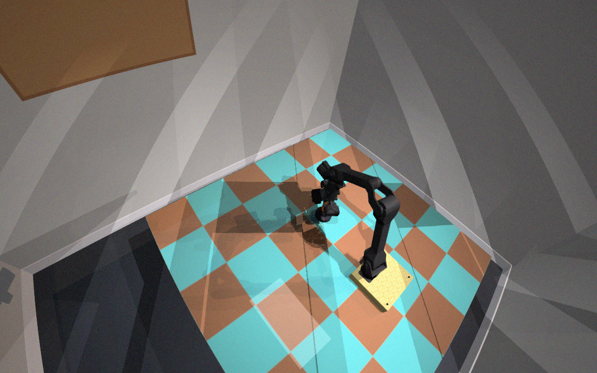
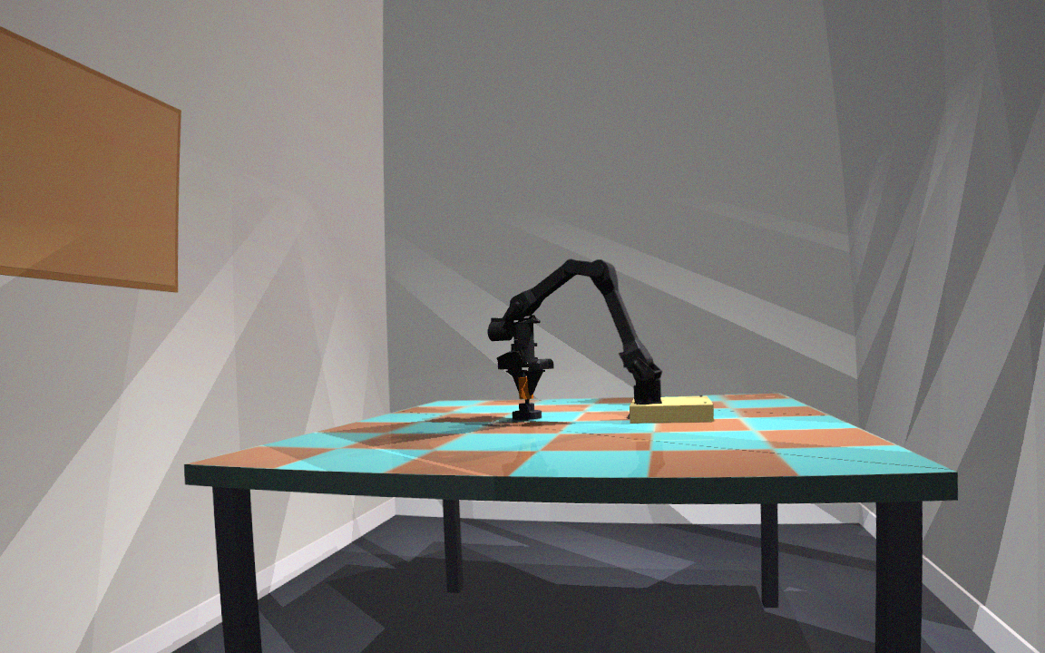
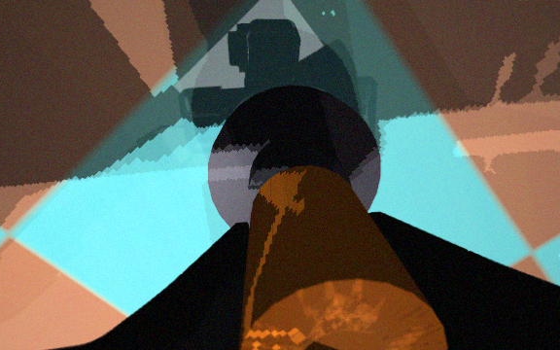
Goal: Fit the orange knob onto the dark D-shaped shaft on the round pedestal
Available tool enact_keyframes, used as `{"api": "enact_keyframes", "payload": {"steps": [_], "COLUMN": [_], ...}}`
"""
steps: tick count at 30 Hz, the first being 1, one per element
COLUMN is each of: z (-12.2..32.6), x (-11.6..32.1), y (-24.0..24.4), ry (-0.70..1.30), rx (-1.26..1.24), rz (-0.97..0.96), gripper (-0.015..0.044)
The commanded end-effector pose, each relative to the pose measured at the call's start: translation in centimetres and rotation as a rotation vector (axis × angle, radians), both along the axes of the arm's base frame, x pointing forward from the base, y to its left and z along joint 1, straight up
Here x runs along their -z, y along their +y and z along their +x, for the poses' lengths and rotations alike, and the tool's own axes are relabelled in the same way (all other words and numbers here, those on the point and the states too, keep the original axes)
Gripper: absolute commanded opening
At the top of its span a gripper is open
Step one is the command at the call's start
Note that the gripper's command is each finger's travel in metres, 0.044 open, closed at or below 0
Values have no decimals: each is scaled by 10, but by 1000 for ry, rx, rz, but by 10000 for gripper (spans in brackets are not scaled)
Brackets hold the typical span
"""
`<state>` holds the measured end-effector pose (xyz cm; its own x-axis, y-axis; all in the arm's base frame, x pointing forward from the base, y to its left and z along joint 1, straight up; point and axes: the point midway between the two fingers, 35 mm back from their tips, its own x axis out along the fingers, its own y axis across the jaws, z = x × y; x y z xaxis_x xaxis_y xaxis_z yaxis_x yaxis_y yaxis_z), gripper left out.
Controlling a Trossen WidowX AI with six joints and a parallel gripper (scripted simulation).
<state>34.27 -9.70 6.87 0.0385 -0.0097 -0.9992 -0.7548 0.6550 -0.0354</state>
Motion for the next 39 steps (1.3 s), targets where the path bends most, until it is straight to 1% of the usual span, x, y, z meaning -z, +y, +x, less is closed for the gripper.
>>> {"api": "enact_keyframes", "payload": {"steps": [1, 5, 24, 31, 39], "z": [-1, 0, 0, 1, 1], "x": [4, 6, 14, 12, 12], "y": [0, 0, 0, 0, 0], "ry": [2, 3, 1, -2, -2], "rx": [-32, -51, 65, 48, 48], "rz": [-2, -3, 2, 2, 2], "gripper": [0, 0, 0, 0, 210]}}
